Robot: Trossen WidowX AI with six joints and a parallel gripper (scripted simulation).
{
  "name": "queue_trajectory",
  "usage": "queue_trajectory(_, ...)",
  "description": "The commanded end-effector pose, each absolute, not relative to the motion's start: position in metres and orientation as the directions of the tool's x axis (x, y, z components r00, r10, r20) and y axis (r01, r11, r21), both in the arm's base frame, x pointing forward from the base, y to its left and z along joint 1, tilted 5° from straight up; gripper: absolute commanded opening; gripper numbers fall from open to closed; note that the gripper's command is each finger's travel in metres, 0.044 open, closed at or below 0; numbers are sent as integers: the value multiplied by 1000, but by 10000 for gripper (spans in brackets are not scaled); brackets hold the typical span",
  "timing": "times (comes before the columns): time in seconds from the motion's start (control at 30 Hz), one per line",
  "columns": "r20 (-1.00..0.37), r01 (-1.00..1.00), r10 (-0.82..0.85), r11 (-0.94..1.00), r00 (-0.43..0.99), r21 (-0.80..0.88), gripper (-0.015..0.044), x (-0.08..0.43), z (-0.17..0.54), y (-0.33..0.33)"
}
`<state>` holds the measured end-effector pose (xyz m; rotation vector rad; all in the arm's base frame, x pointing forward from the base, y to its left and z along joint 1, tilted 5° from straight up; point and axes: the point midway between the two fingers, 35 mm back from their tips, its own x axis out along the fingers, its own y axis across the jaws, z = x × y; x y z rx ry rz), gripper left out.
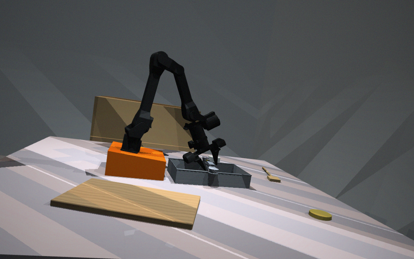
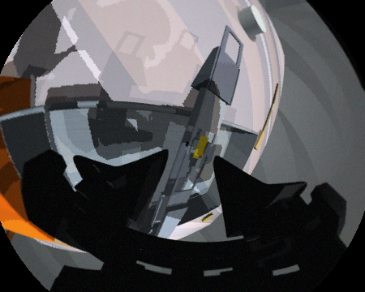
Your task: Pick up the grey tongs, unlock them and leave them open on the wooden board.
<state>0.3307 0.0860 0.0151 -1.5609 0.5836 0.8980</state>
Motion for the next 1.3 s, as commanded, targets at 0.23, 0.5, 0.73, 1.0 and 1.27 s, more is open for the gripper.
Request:
queue_trajectory(0.23,-808,-786,114,-192,577,-588,208,333,9,86)
queue_trajectory(0.5,-808,-786,114,-192,577,-588,115,333,9,86)
queue_trajectory(0.73,-808,-786,114,-192,577,-588,68,333,9,86)
queue_trajectory(1.0,-808,-786,114,-192,577,-588,-63,333,9,86)
queue_trajectory(1.27,-810,-786,116,-195,575,-586,-150,331,64,87)
